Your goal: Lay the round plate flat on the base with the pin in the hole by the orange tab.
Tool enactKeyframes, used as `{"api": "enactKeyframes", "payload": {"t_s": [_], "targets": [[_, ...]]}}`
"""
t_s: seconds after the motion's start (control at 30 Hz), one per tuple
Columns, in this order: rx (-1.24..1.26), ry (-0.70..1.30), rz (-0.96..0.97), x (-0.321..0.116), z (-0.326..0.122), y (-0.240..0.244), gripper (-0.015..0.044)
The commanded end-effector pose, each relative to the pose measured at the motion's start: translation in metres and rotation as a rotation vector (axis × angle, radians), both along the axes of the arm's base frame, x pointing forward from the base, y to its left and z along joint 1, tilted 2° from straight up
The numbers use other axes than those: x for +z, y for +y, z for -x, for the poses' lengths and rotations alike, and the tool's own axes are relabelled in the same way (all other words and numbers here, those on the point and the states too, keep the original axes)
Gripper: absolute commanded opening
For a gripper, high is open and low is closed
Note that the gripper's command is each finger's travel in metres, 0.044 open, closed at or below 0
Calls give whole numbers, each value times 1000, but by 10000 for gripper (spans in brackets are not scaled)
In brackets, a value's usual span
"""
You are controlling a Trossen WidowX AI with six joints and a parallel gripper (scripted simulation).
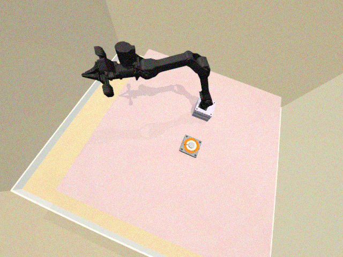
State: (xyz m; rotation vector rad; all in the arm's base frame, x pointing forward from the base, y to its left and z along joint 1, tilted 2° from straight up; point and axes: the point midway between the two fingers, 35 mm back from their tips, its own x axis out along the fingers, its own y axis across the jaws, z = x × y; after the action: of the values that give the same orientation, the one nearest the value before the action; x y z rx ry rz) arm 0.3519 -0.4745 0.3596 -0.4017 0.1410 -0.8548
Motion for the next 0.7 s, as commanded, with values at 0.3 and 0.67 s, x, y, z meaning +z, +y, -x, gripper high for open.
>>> {"api": "enactKeyframes", "payload": {"t_s": [0.3, 0.67], "targets": [[265, 355, -485, -159, -91, 172, 0], [411, 832, -789, -276, -55, 351, 0]]}}
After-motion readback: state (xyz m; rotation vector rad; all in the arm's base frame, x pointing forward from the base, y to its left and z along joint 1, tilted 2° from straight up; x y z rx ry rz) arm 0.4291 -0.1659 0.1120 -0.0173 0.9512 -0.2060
